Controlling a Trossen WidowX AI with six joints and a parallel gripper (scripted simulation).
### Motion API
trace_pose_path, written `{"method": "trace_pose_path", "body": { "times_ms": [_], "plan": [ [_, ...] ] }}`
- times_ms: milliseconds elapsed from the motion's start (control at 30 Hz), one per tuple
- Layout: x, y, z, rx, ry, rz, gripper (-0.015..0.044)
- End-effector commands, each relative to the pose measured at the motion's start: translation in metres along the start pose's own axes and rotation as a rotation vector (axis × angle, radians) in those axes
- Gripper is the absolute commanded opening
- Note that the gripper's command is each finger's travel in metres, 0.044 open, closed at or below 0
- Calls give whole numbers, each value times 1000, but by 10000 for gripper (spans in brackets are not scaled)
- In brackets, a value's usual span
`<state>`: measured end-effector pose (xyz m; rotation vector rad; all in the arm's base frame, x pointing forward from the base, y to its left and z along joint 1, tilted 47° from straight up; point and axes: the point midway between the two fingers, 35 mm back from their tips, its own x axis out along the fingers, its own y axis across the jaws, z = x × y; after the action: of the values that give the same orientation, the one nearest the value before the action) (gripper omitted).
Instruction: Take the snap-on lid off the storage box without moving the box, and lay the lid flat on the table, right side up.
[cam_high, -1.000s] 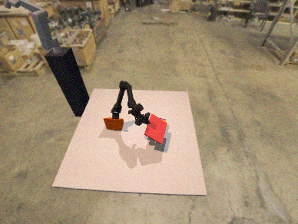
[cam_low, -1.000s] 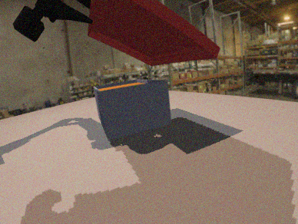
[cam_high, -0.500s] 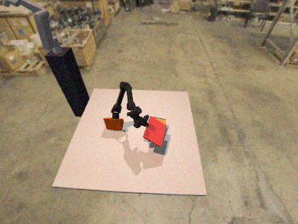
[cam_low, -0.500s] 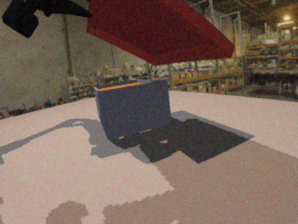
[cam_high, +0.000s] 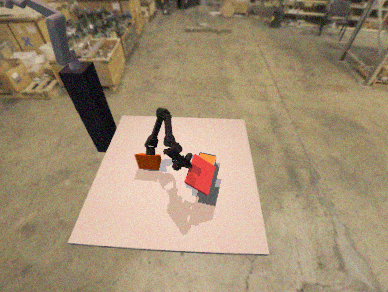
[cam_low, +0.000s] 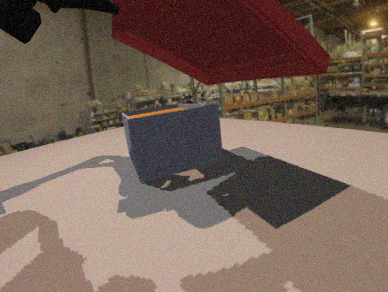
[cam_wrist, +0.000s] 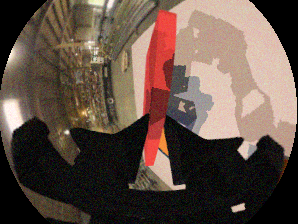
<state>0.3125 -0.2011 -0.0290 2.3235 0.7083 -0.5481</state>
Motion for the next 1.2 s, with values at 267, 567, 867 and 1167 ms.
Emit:
{"method": "trace_pose_path", "body": {
  "times_ms": [267,567,867,1167],
  "plan": [
    [-3,2,26,-6,2,8,0],
    [-4,1,44,-7,1,9,0],
    [-6,0,62,-8,0,9,0],
    [-7,-1,80,-9,-1,9,0]
  ]
}}
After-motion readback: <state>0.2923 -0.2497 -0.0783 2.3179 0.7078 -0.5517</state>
